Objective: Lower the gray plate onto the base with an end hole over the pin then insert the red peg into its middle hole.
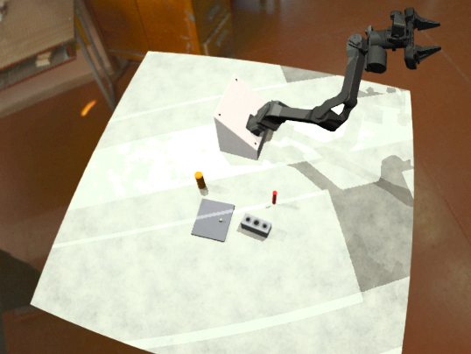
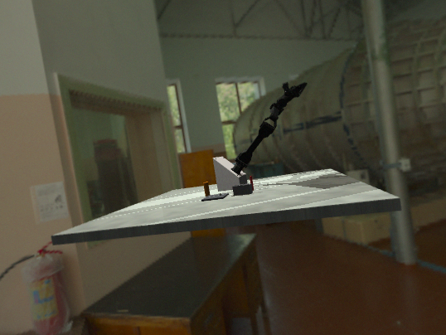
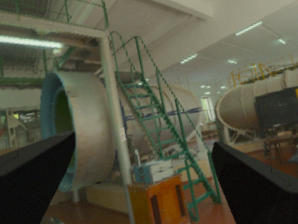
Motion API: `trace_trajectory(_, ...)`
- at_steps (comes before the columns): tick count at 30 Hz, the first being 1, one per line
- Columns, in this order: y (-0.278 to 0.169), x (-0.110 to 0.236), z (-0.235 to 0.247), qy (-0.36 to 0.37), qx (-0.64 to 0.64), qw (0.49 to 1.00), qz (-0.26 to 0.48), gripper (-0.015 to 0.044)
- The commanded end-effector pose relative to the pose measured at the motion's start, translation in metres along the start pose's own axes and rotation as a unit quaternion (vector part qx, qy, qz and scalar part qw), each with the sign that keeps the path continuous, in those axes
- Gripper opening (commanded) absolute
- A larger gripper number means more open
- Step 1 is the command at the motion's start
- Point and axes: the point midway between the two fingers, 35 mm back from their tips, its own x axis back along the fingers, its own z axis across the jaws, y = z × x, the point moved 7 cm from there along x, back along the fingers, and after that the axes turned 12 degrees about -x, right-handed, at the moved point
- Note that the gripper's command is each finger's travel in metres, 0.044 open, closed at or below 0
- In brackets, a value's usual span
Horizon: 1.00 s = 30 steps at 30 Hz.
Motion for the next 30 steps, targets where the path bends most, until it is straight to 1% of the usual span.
trace_trajectory(1,0.000,0.000,0.000,0.000,0.000,1.000,0.000,0.0426)
trace_trajectory(2,0.000,0.000,0.002,0.004,-0.001,1.000,0.000,0.0440)
trace_trajectory(4,0.003,0.004,0.013,0.032,-0.010,0.999,0.001,0.0440)
trace_trajectory(10,0.025,0.026,0.065,0.161,-0.059,0.985,-0.007,0.0440)
trace_trajectory(16,0.061,0.058,0.105,0.281,-0.121,0.952,-0.030,0.0440)
trace_trajectory(23,0.116,0.104,0.133,0.408,-0.200,0.888,-0.075,0.0440)
trace_trajectory(30,0.181,0.156,0.136,0.516,-0.281,0.797,-0.139,0.0440)
